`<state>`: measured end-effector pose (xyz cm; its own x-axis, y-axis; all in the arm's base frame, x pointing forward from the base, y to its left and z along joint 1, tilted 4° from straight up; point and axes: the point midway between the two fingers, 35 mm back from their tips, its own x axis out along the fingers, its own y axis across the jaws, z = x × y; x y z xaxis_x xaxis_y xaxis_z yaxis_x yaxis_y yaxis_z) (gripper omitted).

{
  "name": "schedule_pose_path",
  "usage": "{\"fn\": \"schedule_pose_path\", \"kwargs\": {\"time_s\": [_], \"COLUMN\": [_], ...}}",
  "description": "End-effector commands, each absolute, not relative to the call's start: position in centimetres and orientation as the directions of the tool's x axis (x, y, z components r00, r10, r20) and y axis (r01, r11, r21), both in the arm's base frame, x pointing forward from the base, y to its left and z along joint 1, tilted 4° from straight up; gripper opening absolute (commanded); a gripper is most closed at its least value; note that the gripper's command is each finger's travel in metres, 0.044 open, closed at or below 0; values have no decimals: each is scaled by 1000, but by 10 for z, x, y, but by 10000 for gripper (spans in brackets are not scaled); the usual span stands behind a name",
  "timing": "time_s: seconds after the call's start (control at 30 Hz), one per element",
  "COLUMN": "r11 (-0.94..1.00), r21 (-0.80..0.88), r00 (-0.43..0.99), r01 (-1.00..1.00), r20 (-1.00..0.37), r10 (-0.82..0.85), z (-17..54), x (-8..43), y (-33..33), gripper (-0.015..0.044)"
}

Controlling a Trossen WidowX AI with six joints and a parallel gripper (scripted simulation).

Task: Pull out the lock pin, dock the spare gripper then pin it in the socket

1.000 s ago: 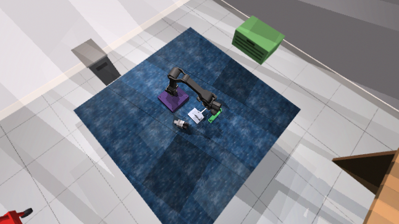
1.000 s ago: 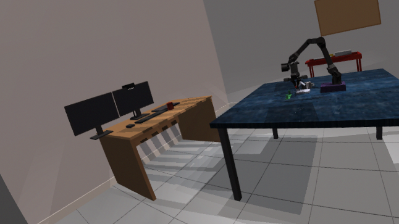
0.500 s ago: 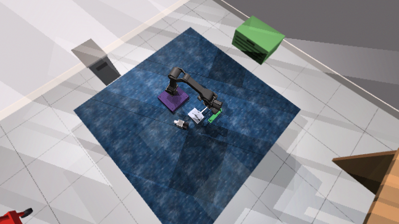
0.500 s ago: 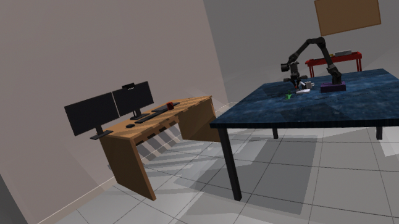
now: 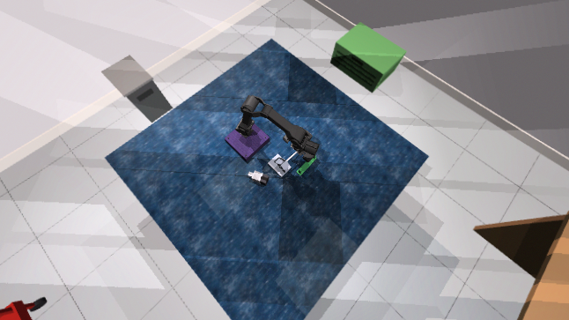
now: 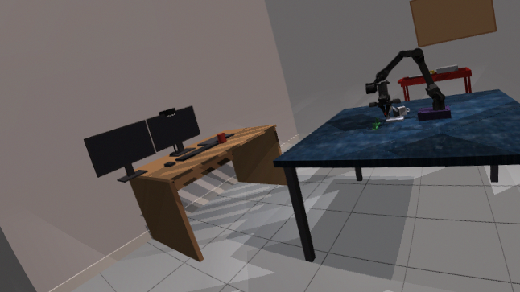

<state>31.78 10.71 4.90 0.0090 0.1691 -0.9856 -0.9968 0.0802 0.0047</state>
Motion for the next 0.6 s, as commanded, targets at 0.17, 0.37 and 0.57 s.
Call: {"fn": "schedule_pose_path", "kwargs": {"time_s": [0.17, 0.37, 0.57], "r11": [82, 82, 82], "r21": [4, 4, 4], "r00": [9, 9, 9], "r01": [-997, -997, -997], "r20": [-986, -987, -987], "r10": [164, 163, 162], "z": [48, 48, 49], "x": [319, 319, 320], "y": [114, 118, 122], "gripper": [0, 0, 0]}}
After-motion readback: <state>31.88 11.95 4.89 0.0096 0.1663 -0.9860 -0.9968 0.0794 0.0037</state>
